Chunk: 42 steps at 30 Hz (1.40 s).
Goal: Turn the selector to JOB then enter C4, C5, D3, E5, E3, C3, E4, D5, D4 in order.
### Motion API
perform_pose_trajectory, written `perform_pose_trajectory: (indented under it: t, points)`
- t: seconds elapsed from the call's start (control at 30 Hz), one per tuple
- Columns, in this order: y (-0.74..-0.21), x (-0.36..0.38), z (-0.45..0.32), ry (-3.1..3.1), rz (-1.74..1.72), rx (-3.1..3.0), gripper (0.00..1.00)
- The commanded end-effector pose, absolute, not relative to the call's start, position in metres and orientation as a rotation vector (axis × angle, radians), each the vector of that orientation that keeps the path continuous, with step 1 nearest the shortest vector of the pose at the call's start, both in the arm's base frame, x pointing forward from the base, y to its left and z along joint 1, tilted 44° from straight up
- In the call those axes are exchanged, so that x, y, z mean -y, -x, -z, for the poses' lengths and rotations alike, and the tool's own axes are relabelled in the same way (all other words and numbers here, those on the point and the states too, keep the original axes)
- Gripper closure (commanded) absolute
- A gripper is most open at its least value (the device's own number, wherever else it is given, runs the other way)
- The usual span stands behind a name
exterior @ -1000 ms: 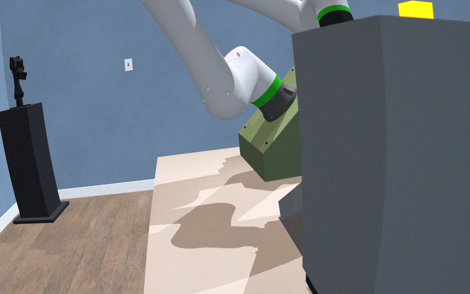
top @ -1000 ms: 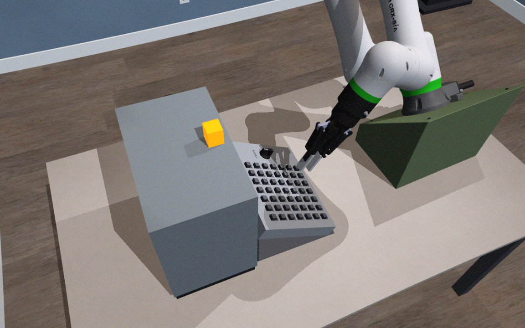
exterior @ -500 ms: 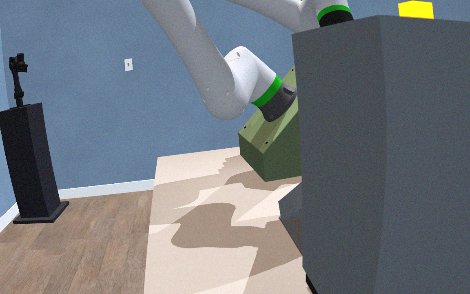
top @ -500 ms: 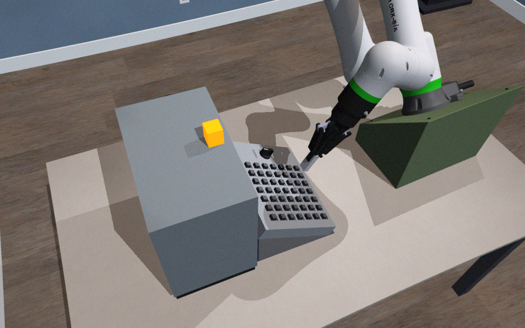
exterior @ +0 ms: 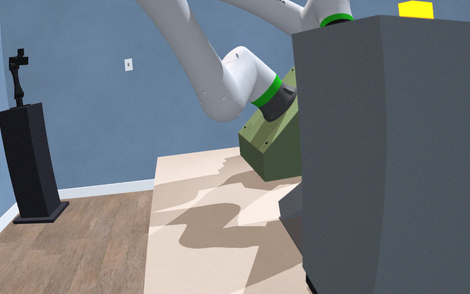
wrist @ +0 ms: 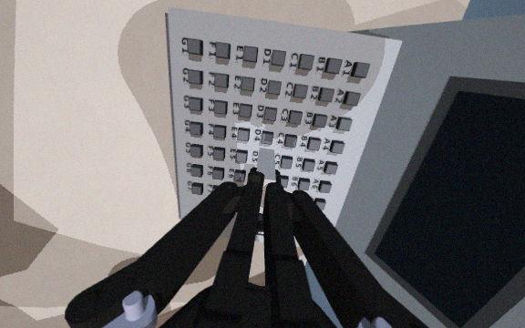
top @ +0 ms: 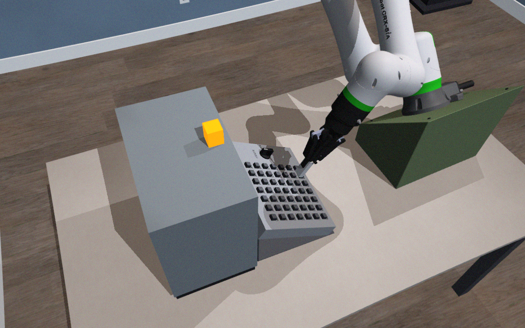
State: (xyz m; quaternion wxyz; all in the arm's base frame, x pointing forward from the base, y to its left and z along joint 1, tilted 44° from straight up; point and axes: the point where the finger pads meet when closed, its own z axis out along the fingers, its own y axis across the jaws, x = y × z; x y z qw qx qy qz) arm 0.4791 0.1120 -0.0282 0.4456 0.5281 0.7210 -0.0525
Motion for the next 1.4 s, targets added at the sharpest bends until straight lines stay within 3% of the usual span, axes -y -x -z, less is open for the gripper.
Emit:
perform_pose_trajectory:
  t: [0.0,1.37]
  points:
    - [-0.496,-0.099,0.045,-1.306,0.126,-1.789,1.00]
    - [-0.517,-0.079,0.067,-1.306,0.126,-1.789,1.00]
